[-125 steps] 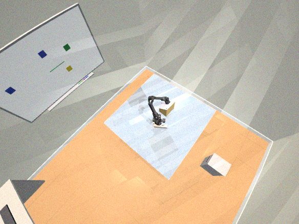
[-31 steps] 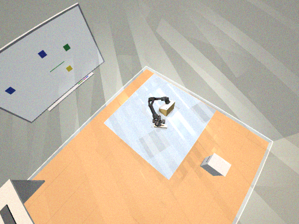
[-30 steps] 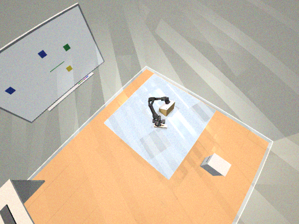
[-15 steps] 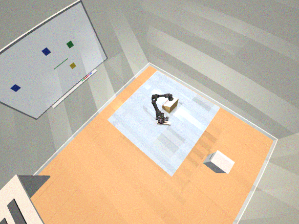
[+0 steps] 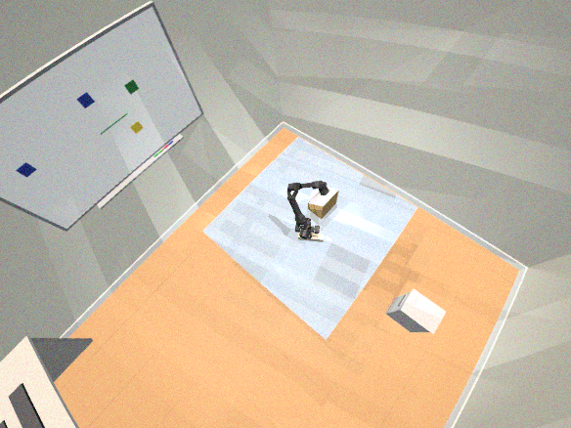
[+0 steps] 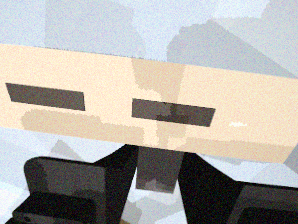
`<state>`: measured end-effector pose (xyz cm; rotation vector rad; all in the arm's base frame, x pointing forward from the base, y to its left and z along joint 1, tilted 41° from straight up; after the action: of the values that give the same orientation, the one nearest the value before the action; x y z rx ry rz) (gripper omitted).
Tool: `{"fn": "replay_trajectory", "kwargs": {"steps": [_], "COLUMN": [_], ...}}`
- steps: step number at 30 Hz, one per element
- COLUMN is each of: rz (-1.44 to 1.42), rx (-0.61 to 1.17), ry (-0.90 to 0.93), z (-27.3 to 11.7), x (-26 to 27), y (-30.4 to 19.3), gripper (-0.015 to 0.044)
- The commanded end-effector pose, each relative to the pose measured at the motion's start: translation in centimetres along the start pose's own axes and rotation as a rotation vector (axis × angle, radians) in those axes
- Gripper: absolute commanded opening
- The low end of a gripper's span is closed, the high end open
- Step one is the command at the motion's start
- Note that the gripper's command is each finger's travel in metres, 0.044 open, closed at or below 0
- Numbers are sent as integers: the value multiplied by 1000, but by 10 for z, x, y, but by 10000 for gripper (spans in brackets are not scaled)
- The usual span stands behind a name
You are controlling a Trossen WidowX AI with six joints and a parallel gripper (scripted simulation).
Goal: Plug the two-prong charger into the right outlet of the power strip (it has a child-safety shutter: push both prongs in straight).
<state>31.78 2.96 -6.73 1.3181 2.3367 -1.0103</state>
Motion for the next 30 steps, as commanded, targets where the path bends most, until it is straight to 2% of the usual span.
{"fn": "replay_trajectory", "kwargs": {"steps": [1,30], "rz": [14,14], "rx": [-29,-29], "ry": [5,5], "z": [-2,-1], "x": [0,0], "y": [8,4], "gripper": [0,0]}}
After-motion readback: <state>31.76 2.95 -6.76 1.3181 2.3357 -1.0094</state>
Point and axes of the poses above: the point midway between the two fingers, 35 mm back from their tips, its own z axis out along the fingers, its own x axis across the jaws, y = z × x, the point moved 9 cm from there along -z, back along the fingers
